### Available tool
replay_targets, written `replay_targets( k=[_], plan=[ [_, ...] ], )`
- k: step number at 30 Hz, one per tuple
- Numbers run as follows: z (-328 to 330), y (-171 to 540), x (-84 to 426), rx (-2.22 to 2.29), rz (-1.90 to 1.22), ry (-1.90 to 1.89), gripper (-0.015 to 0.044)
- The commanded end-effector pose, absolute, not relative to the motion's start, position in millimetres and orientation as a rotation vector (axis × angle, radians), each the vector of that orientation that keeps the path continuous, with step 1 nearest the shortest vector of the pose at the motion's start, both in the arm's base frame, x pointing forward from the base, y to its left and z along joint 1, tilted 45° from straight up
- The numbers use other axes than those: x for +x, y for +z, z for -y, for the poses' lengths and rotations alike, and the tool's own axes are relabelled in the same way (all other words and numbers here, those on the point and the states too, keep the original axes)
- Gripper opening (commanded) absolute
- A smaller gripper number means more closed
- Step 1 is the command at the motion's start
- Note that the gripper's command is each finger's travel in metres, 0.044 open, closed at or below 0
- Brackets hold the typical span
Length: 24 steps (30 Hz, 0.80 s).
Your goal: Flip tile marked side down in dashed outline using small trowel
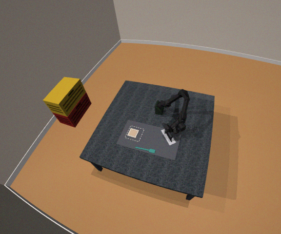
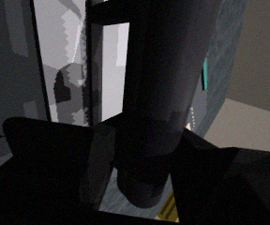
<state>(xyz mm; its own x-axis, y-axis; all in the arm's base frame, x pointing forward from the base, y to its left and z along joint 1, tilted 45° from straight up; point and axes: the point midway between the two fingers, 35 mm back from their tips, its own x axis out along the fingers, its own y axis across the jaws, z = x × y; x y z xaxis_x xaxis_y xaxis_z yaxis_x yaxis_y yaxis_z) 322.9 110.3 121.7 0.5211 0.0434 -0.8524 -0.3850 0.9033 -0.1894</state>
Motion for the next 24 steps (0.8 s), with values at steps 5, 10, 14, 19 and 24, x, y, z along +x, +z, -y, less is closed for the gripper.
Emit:
replay_targets(
  k=[5,10,14,19,24],
  plan=[
    [-111.7,117.0,325.1,-0.374,-0.994,0.245,0.0053],
    [-111.7,117.0,325.1,-0.374,-0.994,0.245,0.0184],
    [-111.7,117.0,325.1,-0.374,-0.994,0.245,0.0289],
    [-111.7,117.0,325.1,-0.374,-0.994,0.245,0.03],
    [-111.7,117.9,324.7,-0.374,-0.994,0.245,0.03]
  ],
)
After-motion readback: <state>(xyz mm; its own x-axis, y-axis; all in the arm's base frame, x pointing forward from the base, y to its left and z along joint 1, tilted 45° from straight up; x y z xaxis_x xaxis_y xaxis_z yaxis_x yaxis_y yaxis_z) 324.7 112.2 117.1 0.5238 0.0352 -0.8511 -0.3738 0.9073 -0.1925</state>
